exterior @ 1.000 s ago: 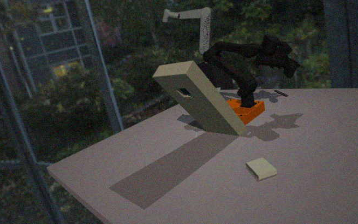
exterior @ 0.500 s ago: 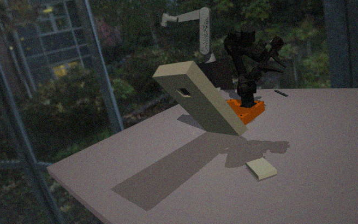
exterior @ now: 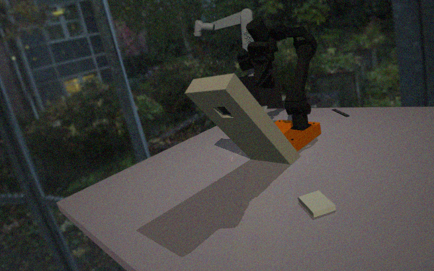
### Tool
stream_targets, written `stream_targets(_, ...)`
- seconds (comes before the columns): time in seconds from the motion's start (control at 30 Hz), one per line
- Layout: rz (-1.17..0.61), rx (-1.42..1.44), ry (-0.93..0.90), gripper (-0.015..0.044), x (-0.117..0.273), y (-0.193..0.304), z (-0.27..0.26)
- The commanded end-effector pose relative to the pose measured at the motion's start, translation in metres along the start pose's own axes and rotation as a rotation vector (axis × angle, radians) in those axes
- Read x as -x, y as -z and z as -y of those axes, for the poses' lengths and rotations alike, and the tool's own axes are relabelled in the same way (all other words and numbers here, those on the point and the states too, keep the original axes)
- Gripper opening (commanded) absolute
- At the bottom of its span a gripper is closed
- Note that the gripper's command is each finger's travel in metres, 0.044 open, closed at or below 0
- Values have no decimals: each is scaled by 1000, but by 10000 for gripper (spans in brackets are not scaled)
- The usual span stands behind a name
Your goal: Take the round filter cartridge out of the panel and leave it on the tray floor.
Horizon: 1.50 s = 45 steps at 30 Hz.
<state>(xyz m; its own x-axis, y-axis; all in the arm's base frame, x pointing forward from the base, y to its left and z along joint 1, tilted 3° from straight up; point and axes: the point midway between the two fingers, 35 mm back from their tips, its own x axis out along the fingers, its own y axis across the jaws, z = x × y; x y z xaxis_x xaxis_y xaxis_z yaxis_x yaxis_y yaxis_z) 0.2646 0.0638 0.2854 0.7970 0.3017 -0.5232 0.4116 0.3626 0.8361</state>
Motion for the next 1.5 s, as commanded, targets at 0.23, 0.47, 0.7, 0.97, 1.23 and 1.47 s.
stream_targets(0.23, 216, -238, 41, 93, 15, -56, 6)
stream_targets(0.47, 216, -238, 41, 93, 14, -56, 6)
stream_targets(0.7, 216, -238, 40, 93, 3, -59, 6)
stream_targets(0.97, 217, -238, 39, 93, -9, -62, 6)
stream_targets(1.23, 217, -238, 38, 93, -22, -65, 7)
stream_targets(1.47, 217, -238, 37, 93, -32, -67, 8)
